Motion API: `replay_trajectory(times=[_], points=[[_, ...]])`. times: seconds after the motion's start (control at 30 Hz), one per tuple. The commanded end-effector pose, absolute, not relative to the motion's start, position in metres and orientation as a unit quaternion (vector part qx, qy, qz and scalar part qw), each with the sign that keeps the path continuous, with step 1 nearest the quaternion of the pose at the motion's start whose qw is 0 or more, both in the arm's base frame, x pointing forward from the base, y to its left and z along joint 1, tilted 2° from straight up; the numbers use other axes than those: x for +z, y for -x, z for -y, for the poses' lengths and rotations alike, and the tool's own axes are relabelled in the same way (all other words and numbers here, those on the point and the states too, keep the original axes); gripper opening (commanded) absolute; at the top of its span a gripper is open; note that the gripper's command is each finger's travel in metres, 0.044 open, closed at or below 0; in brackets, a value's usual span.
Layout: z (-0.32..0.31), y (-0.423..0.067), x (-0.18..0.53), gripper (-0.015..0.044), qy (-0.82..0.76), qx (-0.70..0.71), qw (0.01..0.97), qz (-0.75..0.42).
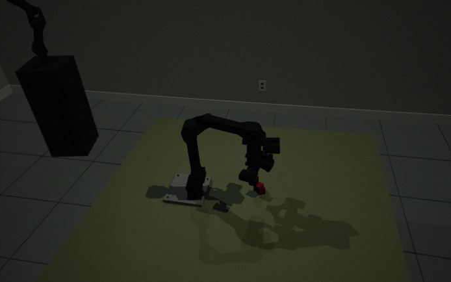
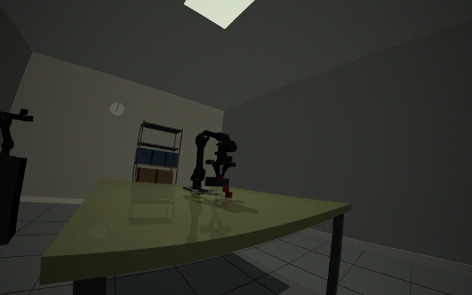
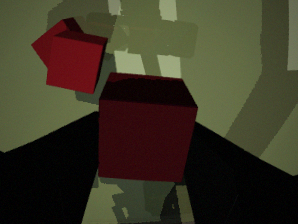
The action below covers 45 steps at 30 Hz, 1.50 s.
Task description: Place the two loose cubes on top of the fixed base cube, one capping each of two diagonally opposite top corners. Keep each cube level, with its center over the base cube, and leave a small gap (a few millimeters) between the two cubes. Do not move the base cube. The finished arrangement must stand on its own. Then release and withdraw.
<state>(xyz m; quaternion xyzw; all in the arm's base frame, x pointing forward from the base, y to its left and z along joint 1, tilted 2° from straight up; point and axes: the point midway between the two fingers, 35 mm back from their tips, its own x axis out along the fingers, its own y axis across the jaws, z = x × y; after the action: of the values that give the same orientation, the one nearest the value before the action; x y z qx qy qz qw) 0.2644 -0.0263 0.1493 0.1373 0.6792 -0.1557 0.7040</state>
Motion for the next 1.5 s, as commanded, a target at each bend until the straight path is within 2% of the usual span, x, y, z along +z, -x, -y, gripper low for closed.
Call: replay_trajectory(times=[0.0,0.5,1.0,1.47], points=[[0.02,-0.271,0.149,0.0105,-0.082,-0.103,0.715,-0.687],[-0.01,-0.292,0.145,0.0105,0.14,0.113,0.706,-0.685],[-0.044,-0.31,0.139,0.0105,0.347,0.315,0.631,-0.618],[-0.044,-0.31,0.115,0.0105,0.359,0.327,0.625,-0.612]])
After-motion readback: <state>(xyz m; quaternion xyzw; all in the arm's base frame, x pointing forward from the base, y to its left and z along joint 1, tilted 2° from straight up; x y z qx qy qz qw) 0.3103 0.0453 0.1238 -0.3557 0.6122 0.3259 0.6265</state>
